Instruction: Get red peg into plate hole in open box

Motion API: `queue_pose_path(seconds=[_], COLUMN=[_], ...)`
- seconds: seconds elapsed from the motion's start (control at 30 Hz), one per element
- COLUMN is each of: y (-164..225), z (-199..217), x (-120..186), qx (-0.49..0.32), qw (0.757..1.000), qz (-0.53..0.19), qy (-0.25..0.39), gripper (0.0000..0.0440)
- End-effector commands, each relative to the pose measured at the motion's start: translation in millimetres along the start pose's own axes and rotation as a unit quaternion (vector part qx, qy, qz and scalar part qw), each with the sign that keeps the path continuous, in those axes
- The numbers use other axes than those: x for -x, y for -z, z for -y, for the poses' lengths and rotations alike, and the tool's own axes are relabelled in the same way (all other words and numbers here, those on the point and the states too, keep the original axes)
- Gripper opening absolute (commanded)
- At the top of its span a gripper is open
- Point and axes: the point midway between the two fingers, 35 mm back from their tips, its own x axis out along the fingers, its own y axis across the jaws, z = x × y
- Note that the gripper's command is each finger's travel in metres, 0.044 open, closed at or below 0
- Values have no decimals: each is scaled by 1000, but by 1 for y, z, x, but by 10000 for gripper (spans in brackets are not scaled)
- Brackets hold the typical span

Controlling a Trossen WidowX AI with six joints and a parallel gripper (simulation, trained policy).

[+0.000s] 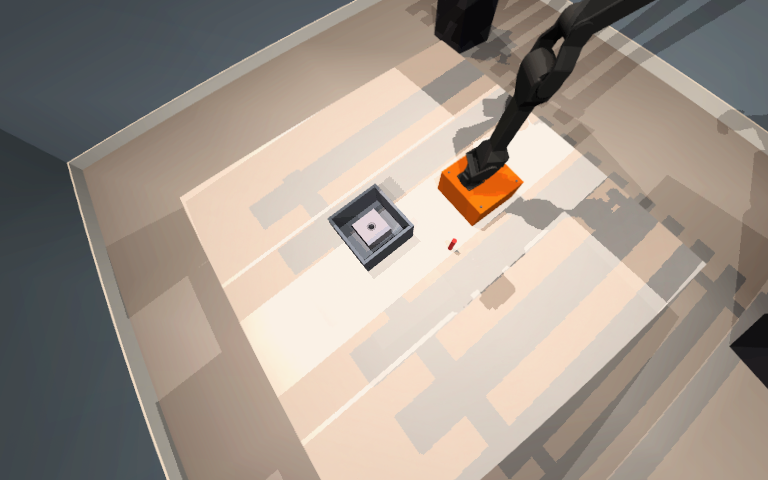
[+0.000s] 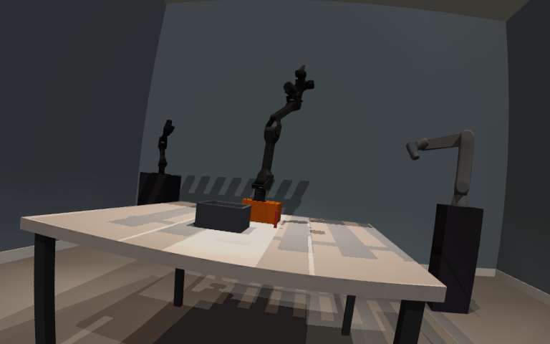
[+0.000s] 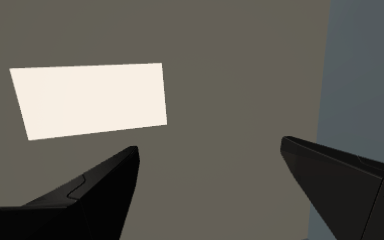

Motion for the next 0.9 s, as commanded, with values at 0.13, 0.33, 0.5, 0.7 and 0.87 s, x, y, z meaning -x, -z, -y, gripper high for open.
queue_pose_path(seconds=[0.13, 0.33, 0.5, 0.7, 0.87], y=[-32, -75, -112, -155, -188], z=[-2, 3, 2, -6, -18], x=[4, 16, 31, 55, 80], qx=[52, 111, 159, 214, 257], qw=[997, 984, 964, 931, 896], qz=[48, 113, 169, 238, 295], qy=[30, 85, 127, 173, 208], gripper=[440, 440, 440, 440, 440])
